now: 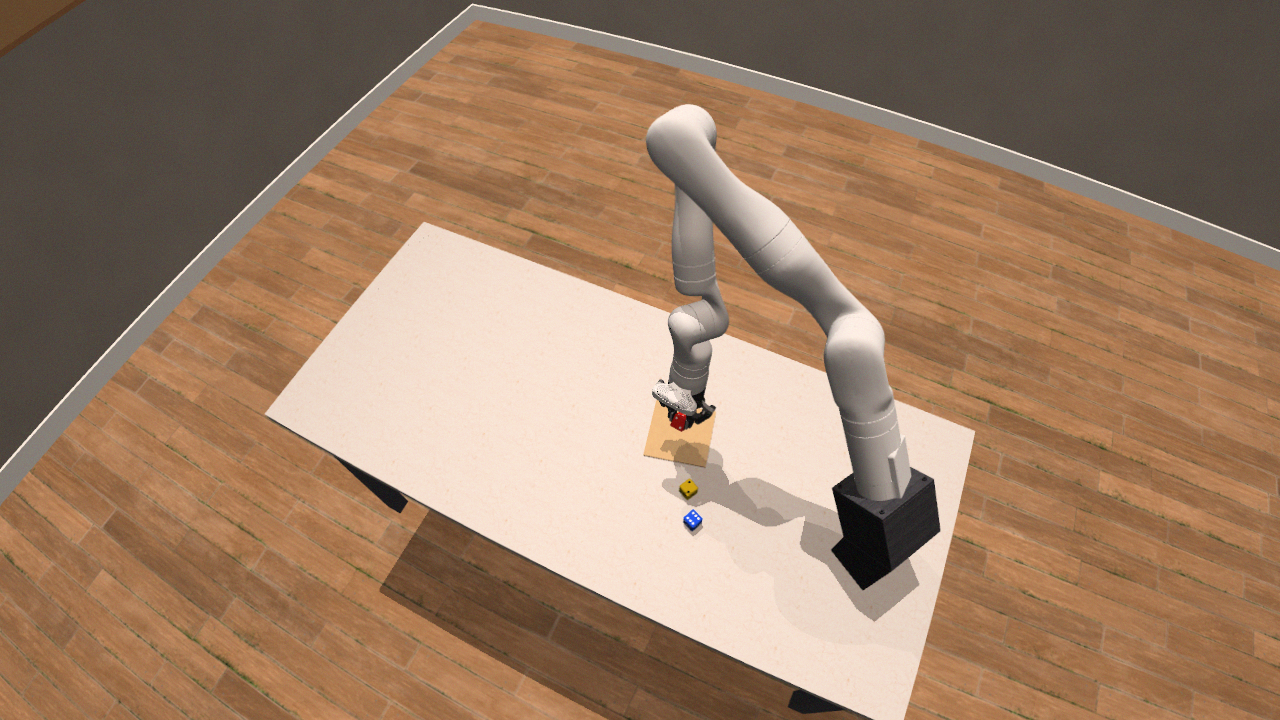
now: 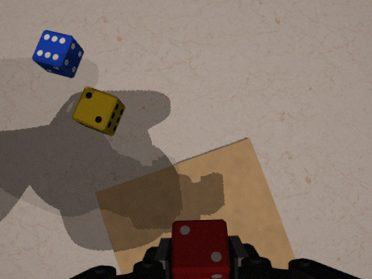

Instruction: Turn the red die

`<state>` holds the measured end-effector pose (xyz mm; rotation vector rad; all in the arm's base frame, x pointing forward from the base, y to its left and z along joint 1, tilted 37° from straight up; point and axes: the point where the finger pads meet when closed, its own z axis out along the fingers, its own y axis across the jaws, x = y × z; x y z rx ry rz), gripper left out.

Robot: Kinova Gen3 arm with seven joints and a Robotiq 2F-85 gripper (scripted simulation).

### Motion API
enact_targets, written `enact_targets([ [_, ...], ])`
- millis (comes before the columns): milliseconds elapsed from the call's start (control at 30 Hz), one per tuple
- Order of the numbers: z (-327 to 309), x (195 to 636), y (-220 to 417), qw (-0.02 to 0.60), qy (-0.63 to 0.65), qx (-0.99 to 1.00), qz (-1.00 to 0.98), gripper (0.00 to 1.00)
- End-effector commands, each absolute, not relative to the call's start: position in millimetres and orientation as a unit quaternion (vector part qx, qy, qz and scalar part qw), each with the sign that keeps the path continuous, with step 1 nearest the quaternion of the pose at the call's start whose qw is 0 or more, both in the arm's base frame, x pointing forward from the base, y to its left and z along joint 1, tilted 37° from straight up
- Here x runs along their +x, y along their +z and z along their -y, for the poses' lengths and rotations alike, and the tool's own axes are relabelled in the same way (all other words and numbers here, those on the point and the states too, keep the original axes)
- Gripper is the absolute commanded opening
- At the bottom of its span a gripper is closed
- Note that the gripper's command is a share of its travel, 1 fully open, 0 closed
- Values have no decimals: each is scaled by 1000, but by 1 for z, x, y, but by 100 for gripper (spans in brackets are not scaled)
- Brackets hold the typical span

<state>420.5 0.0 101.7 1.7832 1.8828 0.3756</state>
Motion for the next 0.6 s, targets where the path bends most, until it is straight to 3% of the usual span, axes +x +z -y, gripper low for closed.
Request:
enact_targets([
  [0, 7, 420, 103, 250, 148, 663, -690, 26],
  [567, 9, 418, 105, 218, 179, 655, -701, 26],
])
